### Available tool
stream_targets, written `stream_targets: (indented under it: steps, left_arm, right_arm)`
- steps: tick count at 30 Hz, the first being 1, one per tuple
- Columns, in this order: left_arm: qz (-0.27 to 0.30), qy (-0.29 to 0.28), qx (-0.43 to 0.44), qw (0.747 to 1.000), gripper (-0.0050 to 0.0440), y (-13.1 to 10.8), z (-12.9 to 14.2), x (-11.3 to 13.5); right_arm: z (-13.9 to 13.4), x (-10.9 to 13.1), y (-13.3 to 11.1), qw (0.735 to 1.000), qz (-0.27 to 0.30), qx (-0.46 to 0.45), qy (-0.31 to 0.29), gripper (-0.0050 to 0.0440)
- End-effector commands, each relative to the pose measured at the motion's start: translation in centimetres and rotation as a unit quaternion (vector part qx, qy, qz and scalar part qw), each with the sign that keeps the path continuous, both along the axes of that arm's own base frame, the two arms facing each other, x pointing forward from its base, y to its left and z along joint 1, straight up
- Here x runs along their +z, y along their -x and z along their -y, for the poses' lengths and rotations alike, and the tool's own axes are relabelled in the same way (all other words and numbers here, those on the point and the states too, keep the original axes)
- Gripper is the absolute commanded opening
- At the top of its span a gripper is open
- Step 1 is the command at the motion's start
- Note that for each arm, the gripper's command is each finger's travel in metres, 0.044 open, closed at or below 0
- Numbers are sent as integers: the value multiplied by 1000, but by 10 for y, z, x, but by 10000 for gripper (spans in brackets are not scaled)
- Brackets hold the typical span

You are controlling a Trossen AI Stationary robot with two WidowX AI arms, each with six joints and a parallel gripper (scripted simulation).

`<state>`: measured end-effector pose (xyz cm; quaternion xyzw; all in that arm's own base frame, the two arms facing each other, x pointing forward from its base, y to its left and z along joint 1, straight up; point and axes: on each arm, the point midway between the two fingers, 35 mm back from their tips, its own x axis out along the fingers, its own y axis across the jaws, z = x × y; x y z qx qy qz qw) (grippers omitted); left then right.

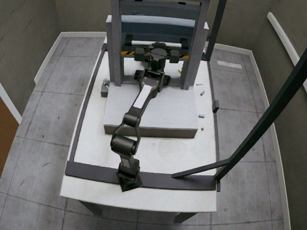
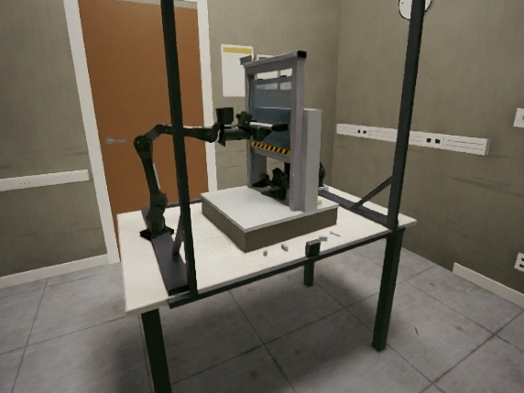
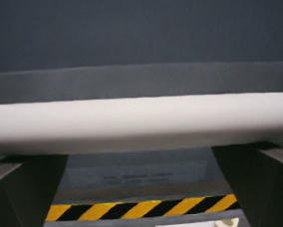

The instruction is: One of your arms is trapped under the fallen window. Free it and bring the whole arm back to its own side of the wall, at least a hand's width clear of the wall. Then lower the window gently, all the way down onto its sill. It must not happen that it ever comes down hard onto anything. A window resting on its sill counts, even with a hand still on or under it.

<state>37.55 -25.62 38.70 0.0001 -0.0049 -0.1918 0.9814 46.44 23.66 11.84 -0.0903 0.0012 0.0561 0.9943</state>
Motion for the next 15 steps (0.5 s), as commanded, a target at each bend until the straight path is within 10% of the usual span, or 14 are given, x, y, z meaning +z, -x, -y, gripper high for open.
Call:
stream_targets:
  steps: [1, 15]
  left_arm:
    - [83, 60, -5, 995, 400, 18, -14, 87]
    - [83, 60, -5, 995, 400, 18, -14, 87]
  right_arm:
    - [-2, 17, 10, 1000, 15, 3, -12, 400]
    - [2, 15, 34, 1000, 14, 2, -10, 400]
